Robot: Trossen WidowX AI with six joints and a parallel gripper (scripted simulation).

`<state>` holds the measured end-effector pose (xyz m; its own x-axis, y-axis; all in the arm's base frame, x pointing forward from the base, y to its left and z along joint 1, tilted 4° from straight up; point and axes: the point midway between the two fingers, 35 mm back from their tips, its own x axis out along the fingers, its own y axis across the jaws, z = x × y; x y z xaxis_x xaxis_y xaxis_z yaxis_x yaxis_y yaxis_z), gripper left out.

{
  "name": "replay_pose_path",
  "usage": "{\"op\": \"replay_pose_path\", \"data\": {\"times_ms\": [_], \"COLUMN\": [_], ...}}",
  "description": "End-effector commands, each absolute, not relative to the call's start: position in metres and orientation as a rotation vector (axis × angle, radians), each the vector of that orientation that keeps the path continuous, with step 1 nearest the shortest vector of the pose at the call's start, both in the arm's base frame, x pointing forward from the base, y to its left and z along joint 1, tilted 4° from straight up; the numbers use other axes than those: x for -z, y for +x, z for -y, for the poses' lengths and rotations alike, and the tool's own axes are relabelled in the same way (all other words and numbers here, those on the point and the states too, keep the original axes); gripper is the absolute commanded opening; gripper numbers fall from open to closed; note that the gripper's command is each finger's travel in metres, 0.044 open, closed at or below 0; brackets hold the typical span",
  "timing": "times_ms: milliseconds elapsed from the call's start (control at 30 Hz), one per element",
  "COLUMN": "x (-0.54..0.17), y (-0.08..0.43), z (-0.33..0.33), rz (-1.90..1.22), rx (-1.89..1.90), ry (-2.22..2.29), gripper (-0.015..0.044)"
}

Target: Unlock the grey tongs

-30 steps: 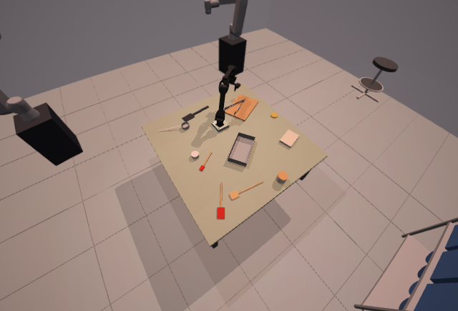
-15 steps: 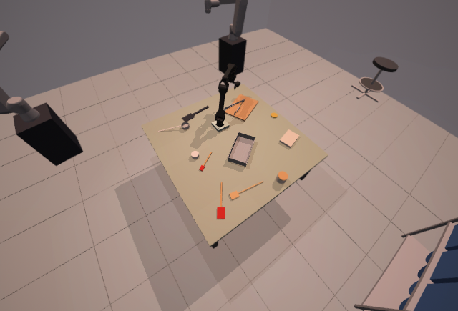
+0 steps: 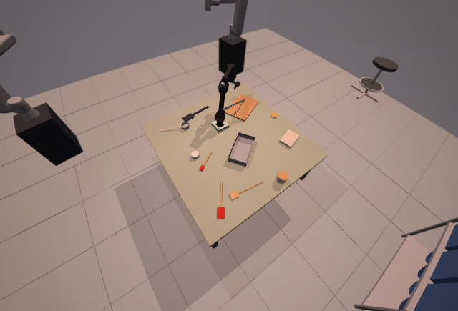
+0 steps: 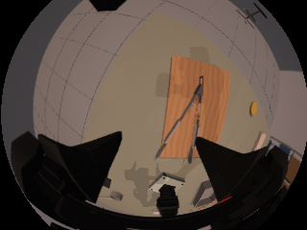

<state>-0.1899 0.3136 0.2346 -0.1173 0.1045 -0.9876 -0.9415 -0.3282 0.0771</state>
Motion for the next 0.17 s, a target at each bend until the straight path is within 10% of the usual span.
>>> {"op": "replay_pose_path", "data": {"times_ms": [0,133], "x": [-0.2351,-0.2351], "y": [-0.1893,-0.1893], "z": [-0.3136,-0.3136], "rz": [-1.014,-1.014], "rx": [-1.573,-1.573], "ry": [-1.299,-1.299], "gripper": [0.044,0.044]}}
